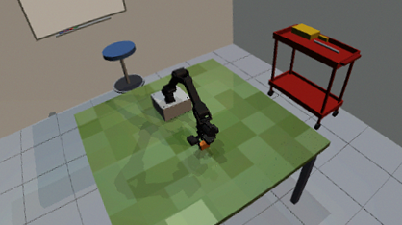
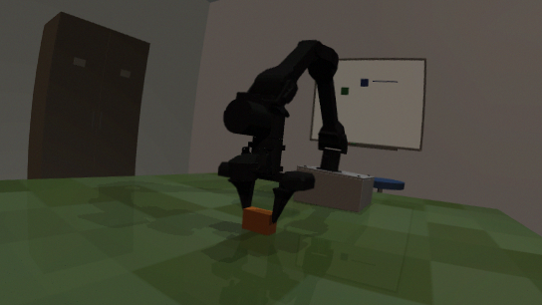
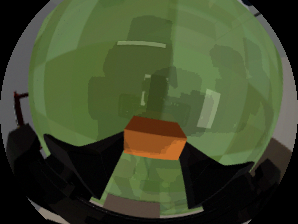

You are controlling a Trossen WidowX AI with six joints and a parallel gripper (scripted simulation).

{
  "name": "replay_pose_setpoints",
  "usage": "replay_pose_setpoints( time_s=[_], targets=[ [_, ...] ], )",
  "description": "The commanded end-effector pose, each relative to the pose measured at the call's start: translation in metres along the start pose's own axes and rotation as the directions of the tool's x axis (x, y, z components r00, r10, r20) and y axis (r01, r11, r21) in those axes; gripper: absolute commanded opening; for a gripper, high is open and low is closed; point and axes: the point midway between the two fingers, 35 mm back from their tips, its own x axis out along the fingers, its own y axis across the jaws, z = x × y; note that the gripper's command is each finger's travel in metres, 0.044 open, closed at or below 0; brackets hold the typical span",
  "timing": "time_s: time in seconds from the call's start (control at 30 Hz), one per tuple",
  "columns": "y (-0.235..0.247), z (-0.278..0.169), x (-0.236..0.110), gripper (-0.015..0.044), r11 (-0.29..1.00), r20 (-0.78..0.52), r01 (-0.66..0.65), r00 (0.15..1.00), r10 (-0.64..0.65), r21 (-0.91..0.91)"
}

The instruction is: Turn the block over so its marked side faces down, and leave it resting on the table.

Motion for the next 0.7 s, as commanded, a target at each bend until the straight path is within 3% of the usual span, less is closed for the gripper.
replay_pose_setpoints(
  time_s=[0.0,0.27,0.47,0.67],
  targets=[
    [0.000,0.000,0.000,0.0196,1.000,0.001,-0.001,1.000,0.001,0.004],
    [0.000,0.000,0.000,0.0142,1.000,0.001,-0.001,1.000,0.001,0.004],
    [0.000,0.000,-0.029,0.0000,1.000,0.001,-0.001,1.000,0.001,0.004],
    [0.000,0.000,-0.030,0.0000,1.000,0.003,-0.001,1.000,0.001,0.004]
  ],
)
